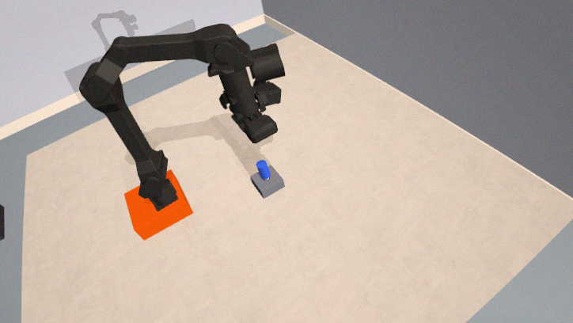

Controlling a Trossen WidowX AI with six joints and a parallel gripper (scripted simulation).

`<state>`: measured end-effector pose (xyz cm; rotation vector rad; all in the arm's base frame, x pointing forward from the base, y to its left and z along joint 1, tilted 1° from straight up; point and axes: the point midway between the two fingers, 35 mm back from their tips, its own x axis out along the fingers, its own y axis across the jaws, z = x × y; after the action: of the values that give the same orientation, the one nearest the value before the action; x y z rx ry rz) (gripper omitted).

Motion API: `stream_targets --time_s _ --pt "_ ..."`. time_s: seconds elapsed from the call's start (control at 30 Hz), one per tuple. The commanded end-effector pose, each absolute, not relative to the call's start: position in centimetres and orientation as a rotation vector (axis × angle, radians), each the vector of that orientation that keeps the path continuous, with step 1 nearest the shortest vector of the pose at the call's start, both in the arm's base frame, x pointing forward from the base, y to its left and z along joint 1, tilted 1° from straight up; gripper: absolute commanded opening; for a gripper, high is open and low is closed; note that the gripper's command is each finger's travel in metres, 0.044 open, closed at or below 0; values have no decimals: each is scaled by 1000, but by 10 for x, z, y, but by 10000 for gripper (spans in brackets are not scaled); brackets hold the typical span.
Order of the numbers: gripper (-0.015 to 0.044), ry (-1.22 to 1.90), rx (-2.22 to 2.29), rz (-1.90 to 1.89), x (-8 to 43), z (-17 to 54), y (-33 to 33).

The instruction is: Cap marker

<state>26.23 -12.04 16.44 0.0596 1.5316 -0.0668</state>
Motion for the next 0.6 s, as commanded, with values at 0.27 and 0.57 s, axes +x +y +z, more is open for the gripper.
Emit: stream_targets --time_s 0.27,0.57 --pt "263 1545 62 -61 260 166 -120" --pt "440 1545 62 -61 260 166 -120"
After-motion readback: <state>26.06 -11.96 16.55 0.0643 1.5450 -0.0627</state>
